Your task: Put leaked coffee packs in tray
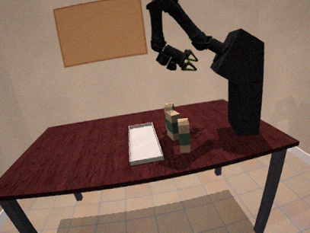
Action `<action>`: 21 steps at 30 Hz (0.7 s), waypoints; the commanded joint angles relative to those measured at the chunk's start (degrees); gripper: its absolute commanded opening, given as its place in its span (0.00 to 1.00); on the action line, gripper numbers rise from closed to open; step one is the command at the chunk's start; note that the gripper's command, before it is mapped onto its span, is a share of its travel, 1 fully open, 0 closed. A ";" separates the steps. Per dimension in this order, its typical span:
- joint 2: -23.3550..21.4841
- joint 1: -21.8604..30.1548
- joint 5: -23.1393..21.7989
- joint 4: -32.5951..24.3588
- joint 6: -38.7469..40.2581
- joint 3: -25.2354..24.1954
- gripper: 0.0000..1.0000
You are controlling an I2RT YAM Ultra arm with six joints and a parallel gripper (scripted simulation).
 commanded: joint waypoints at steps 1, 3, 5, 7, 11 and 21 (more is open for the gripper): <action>-0.47 -0.41 0.53 -0.18 0.26 0.22 1.00; -0.47 -0.41 0.53 -0.18 0.26 0.22 1.00; -0.47 -0.41 0.53 -0.18 0.26 0.22 1.00; -0.47 -0.41 0.53 -0.18 0.26 0.22 1.00; -0.47 -0.41 0.53 -0.18 0.26 0.22 1.00; 0.03 0.83 -0.36 1.46 -1.62 -1.08 1.00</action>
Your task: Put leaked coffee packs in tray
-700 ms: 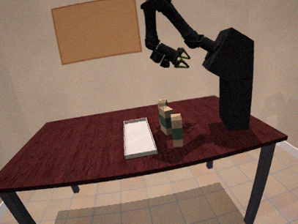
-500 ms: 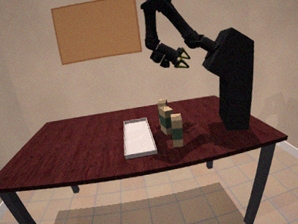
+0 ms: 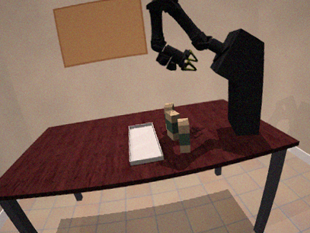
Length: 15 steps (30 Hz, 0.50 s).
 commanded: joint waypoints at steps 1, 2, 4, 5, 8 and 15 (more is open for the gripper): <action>0.24 0.93 -0.47 2.05 -2.34 -1.37 1.00; 0.53 1.39 -0.66 3.08 -3.78 -1.52 1.00; 0.74 2.83 -1.09 5.96 -7.79 -1.88 1.00; 0.72 3.84 -1.30 7.76 -10.33 -2.07 1.00; 0.83 5.58 -1.82 11.65 -15.64 -2.54 1.00; 1.13 7.60 -3.23 19.14 -25.75 -3.64 1.00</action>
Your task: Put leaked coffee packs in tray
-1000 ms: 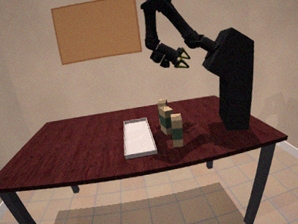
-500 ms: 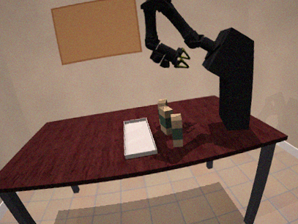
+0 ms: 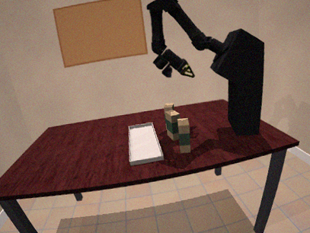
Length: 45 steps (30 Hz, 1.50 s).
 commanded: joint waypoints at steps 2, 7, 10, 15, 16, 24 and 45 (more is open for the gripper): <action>0.46 1.90 -1.30 7.83 -10.33 -1.78 1.00; 0.80 3.61 -2.49 12.97 -17.22 -2.60 1.00; 0.94 4.93 -3.18 16.54 -22.15 -3.11 1.00; 1.07 6.24 -3.88 20.12 -27.13 -3.62 1.00; 0.99 7.22 -4.48 23.00 -31.05 -4.02 1.00; 1.63 9.70 -6.47 31.25 -42.10 -5.37 1.00; 2.30 15.38 -11.12 51.78 -69.67 -8.49 1.00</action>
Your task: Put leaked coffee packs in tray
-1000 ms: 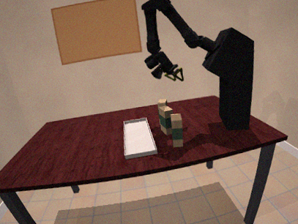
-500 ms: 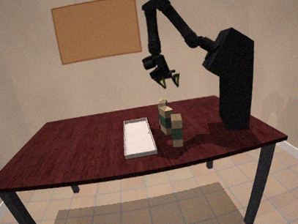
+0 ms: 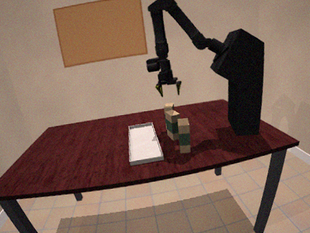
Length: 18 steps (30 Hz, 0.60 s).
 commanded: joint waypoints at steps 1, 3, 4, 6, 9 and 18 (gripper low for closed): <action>0.31 -0.29 -1.79 4.12 -4.81 -1.29 1.00; 0.35 -0.36 -1.93 4.29 -4.87 -1.35 1.00; 0.35 -0.36 -1.93 4.29 -4.87 -1.35 1.00; 0.38 -0.49 -2.21 4.56 -4.99 -1.21 1.00; 0.38 -0.52 -2.27 4.61 -5.01 -1.23 1.00; 0.37 -0.53 -2.31 4.08 -5.01 -1.23 1.00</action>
